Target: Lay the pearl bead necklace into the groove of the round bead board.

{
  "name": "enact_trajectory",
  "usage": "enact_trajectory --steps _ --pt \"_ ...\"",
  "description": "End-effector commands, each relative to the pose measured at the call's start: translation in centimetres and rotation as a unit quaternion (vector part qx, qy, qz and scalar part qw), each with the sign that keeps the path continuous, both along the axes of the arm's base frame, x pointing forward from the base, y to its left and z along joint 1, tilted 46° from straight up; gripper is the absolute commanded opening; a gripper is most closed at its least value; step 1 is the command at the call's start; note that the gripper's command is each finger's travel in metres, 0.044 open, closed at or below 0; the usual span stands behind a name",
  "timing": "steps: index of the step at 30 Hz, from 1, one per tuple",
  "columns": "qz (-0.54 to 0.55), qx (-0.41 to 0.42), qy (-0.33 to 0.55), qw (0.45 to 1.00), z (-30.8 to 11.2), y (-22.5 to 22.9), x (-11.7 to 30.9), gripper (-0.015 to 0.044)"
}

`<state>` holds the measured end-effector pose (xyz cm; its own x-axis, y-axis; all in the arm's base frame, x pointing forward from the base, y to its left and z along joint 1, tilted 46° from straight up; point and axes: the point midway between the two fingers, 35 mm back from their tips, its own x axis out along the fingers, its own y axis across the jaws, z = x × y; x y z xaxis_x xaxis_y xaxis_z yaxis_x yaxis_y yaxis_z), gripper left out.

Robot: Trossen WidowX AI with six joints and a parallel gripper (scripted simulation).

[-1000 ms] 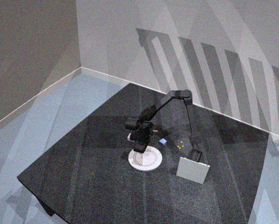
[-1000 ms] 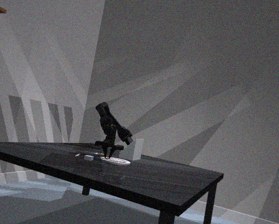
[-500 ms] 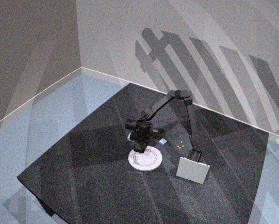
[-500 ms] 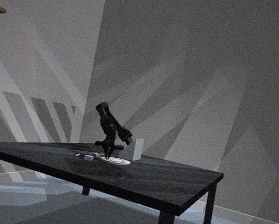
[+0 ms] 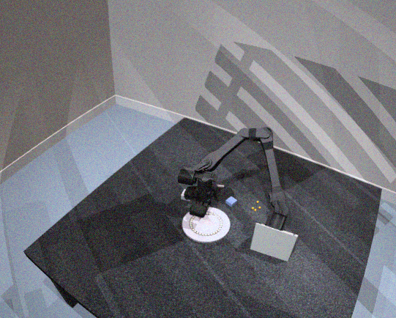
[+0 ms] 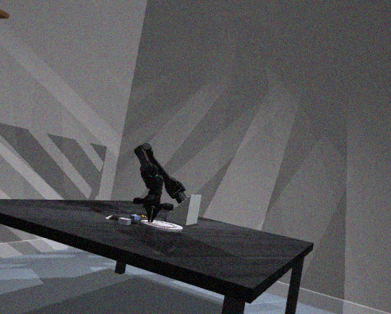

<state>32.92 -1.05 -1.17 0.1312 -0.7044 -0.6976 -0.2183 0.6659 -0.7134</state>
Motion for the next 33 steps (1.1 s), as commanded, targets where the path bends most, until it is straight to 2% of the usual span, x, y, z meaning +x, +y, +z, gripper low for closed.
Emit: enact_trajectory --steps 1,27,33 --pt "0.000 0.000 0.000 1.000 0.0 0.0 0.0 0.0000" --pt "0.001 -0.004 0.003 1.000 0.4 -0.7 0.0 0.0000" --pt "0.000 0.000 0.000 1.000 0.6 -0.4 0.2 0.0157"
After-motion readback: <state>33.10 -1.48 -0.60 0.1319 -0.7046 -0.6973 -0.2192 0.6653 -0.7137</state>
